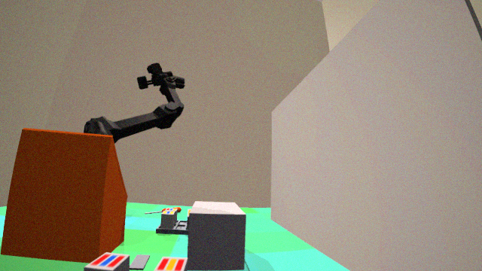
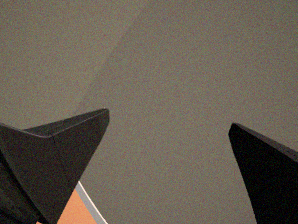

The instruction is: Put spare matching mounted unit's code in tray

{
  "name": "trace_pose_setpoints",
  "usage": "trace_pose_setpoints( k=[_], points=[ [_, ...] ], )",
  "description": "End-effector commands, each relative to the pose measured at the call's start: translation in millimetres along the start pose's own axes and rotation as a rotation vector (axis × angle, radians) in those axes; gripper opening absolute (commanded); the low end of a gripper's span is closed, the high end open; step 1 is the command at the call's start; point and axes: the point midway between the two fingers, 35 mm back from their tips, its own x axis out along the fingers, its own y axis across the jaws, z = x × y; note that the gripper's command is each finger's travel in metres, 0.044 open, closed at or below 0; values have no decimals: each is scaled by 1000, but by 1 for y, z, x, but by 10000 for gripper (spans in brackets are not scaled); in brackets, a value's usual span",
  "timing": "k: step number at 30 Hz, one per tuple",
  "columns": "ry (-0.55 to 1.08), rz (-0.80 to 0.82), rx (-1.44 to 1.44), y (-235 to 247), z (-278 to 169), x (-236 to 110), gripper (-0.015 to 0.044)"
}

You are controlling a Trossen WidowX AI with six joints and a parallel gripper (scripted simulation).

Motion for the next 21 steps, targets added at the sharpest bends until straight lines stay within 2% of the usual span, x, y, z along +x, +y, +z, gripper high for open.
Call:
trace_pose_setpoints(
  k=[1, 9, 16, 21],
  points=[
    [-158, 118, 66, 50, 48, 13, 440],
    [-447, 305, 230, 111, 139, 1, 440],
    [-630, 417, 340, 134, 197, -26, 440],
    [-779, 505, 422, 145, 242, -60, 440]
  ],
)
